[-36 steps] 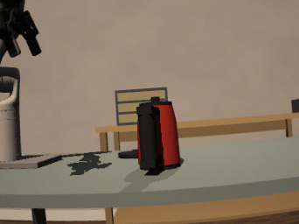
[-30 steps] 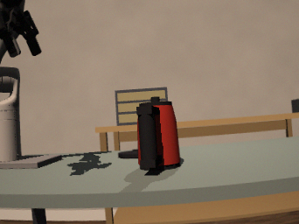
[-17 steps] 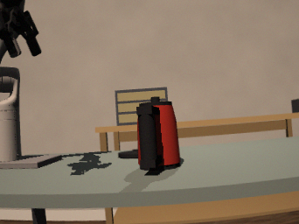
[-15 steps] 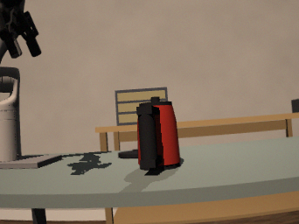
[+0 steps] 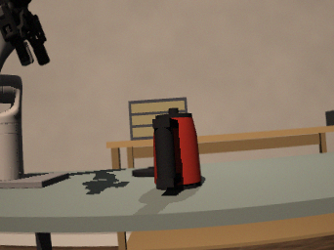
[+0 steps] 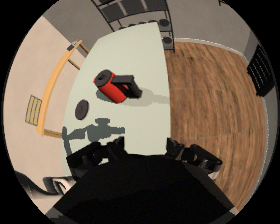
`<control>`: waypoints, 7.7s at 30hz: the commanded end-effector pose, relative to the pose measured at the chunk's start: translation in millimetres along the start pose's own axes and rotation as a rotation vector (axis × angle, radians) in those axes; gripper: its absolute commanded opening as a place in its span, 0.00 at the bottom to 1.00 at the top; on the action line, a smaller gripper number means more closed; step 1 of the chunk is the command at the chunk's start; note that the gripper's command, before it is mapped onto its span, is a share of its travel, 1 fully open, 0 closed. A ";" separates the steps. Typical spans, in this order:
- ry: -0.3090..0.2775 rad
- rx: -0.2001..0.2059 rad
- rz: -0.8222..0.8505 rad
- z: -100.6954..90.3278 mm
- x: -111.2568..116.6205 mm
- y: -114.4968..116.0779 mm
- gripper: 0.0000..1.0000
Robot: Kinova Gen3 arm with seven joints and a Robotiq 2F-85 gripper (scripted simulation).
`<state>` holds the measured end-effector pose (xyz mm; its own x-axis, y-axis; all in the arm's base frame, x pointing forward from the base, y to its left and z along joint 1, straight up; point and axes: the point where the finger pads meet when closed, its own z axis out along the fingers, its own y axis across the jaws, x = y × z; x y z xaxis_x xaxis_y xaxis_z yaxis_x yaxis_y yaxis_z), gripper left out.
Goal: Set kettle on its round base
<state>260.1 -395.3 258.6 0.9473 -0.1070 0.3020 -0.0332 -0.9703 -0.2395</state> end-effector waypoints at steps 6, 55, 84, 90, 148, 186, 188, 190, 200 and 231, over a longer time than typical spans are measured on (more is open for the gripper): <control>-0.042 0.005 -0.116 7.5 19.7 -9.1 0.80; -0.400 0.009 -1.257 76.0 202.2 -141.1 0.80; -0.429 0.003 -1.376 82.4 221.4 -162.3 0.80; -0.429 0.003 -1.376 82.4 221.4 -162.3 0.80; -0.429 0.003 -1.376 177.3 190.9 -137.0 0.80; -0.429 0.003 -1.376 199.9 183.6 -131.0 0.80; -0.429 0.003 -1.376 199.9 183.6 -131.0 0.80; -0.429 0.003 -1.376 199.9 183.6 -131.0 0.80; -0.429 0.003 -1.376 199.9 183.6 -131.0 0.80; -0.429 0.003 -1.376 232.2 173.2 -122.4 0.80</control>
<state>502.0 -244.5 125.6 0.2468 0.9691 -0.0051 0.9691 -0.2467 0.0050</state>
